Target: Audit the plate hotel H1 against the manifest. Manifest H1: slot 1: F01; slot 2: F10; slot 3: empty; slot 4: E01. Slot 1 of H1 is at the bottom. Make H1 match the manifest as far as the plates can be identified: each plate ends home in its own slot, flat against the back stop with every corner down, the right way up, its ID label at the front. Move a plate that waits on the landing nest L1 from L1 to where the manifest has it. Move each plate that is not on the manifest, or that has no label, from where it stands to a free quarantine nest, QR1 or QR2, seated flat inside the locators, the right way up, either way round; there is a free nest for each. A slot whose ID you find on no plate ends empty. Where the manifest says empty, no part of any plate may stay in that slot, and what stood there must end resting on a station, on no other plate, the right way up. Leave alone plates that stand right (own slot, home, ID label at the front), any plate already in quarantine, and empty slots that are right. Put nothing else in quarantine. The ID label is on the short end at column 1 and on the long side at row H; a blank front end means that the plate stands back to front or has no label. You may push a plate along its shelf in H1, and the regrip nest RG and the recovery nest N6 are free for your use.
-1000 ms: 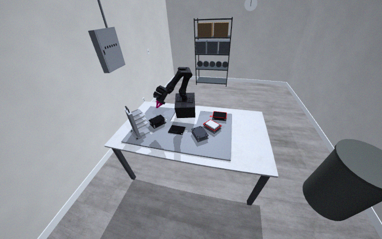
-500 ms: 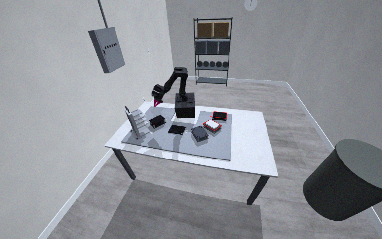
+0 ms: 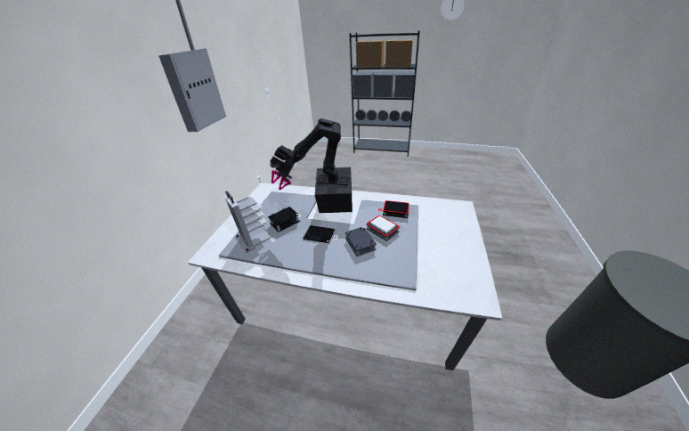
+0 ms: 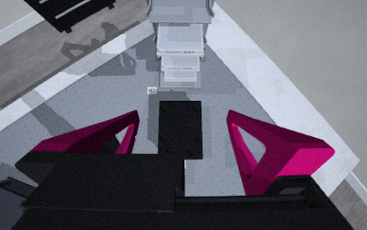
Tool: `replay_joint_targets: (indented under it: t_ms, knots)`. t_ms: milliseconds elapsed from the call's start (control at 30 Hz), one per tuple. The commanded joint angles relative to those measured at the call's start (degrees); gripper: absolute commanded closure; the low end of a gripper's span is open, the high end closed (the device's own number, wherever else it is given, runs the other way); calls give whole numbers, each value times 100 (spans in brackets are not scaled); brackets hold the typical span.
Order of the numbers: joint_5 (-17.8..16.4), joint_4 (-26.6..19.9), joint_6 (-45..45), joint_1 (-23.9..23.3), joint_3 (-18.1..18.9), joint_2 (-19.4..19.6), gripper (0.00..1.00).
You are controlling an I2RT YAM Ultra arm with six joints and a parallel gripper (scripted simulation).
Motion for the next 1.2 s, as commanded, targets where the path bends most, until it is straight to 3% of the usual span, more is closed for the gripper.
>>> replay_joint_targets:
  t_ms: [0,233,1167]
  knots:
    - [-107,-451,-92,-80,163,-147,0]
    - [-233,-1214,-260,-259,573,-389,0]
    - [-233,-1214,-259,-258,573,-389,0]
